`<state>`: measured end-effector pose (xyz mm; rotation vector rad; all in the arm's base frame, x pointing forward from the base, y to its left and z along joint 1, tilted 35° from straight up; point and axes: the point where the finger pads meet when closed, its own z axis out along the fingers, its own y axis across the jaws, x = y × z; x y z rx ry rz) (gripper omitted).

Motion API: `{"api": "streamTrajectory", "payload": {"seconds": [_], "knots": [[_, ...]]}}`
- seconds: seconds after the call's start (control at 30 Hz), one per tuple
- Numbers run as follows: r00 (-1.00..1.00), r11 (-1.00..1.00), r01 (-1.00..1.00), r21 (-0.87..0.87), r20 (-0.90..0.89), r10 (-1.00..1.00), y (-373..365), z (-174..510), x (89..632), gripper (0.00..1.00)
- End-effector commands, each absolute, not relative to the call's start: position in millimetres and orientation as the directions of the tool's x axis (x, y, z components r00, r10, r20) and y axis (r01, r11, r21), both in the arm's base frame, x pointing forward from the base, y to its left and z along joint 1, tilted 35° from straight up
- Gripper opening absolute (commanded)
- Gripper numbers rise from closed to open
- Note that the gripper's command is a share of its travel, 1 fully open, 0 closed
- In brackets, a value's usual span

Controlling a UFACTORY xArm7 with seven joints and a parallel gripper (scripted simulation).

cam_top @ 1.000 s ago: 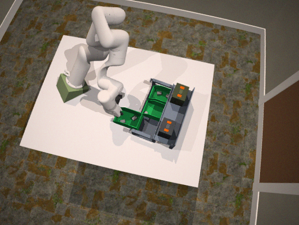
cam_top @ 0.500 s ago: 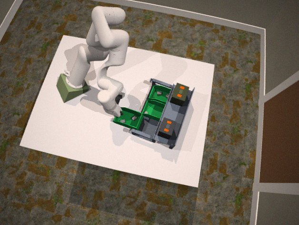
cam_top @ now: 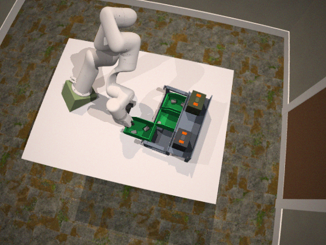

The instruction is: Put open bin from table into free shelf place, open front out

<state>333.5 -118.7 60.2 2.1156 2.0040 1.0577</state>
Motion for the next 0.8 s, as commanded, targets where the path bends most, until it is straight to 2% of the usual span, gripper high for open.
{"api": "streamTrajectory", "payload": {"seconds": [0.0, 0.77], "knots": [[-0.067, -0.165, 0.867, 0.471, 0.437, 0.897, -120.0, 60.9, 334.0, 0.0], [-0.067, -0.165, 0.867, 0.471, 0.437, 0.897, -127.5, 75.2, 327.4, 0.0]]}}
